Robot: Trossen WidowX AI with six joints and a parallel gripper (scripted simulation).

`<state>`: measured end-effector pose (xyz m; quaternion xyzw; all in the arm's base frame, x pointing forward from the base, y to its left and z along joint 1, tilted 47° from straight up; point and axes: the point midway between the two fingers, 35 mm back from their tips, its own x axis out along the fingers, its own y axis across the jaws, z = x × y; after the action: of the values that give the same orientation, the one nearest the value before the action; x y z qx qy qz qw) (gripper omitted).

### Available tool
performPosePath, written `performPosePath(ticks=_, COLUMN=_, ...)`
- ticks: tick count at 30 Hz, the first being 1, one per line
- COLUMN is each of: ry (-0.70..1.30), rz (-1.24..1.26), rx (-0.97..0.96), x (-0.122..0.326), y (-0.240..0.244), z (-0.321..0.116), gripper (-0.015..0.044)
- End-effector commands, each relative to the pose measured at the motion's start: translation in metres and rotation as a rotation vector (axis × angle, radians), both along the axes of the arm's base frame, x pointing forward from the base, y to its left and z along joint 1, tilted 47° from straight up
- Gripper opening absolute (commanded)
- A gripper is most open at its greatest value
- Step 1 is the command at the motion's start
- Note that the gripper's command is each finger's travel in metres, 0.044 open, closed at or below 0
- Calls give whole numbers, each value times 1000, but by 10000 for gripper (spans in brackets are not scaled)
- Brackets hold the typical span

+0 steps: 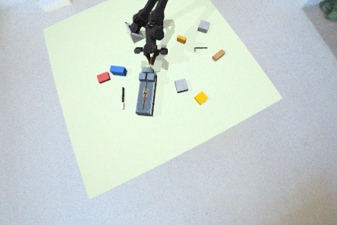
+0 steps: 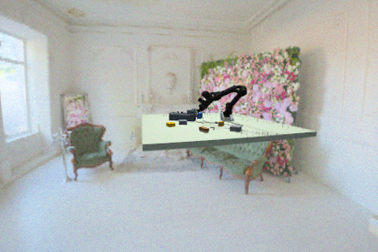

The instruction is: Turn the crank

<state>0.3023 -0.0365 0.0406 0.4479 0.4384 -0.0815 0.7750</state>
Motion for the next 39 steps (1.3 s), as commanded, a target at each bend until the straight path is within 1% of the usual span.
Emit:
performPosePath(ticks=1, ry=2, rz=-12, rx=-7, x=-4, y=-9, z=-1, gripper=0)
performPosePath(ticks=39, ry=3, rz=-12, rx=-8, x=-17, y=-21, z=-17, gripper=0)
